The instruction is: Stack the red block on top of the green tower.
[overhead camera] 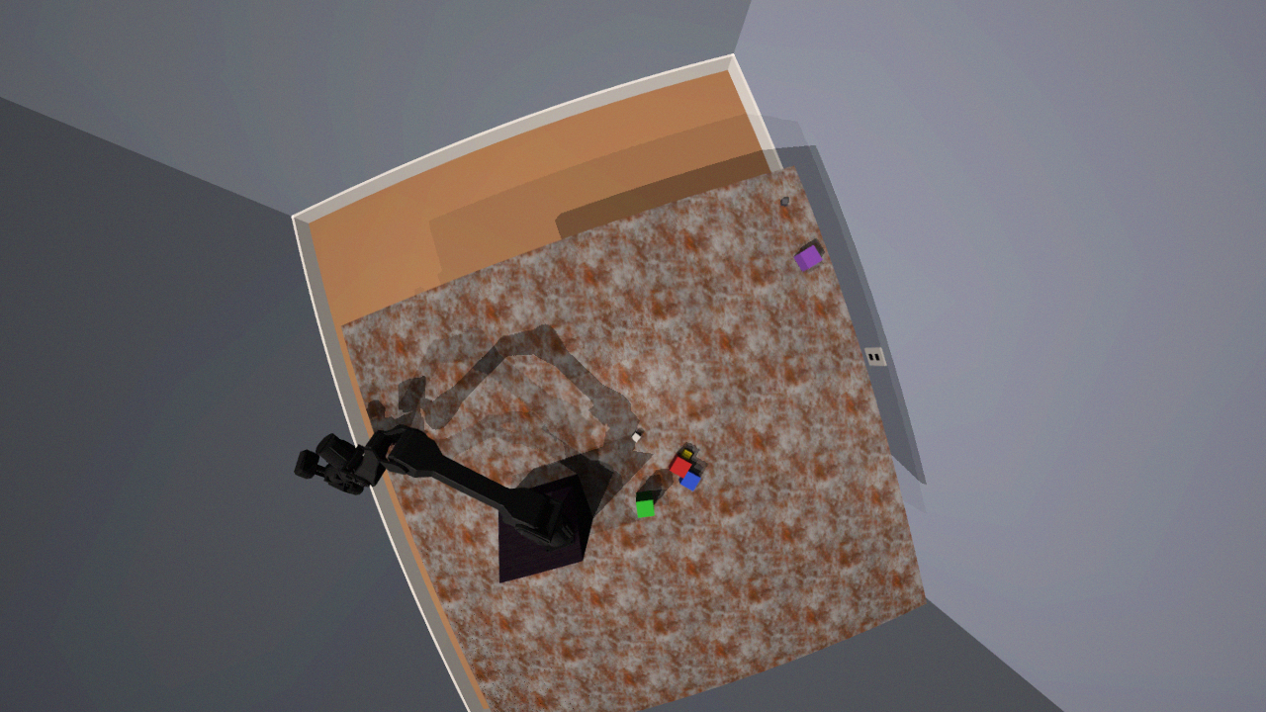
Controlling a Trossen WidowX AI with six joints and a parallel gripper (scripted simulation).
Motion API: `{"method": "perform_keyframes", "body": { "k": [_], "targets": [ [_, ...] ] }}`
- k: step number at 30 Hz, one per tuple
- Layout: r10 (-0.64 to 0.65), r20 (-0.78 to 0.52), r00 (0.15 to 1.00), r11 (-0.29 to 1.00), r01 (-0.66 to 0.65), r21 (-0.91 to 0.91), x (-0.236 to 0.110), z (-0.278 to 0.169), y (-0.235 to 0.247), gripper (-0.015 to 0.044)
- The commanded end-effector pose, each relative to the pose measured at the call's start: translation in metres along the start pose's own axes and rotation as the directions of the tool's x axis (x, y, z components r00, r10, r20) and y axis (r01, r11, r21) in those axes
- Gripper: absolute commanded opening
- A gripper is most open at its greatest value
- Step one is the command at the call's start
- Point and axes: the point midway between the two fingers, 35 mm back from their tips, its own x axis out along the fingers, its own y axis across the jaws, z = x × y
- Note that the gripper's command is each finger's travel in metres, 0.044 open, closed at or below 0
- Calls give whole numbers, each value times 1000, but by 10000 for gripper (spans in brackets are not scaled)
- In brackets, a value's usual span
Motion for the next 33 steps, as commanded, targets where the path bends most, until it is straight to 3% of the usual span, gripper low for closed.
{"method": "perform_keyframes", "body": {
  "k": [1,16,33],
  "targets": [
    [7,86,996,996,1,-90,-20,43,19,440],
    [4,316,949,945,100,-311,-86,147,62,440],
    [-26,595,803,821,357,-445,-218,285,102,440]
  ]
}}
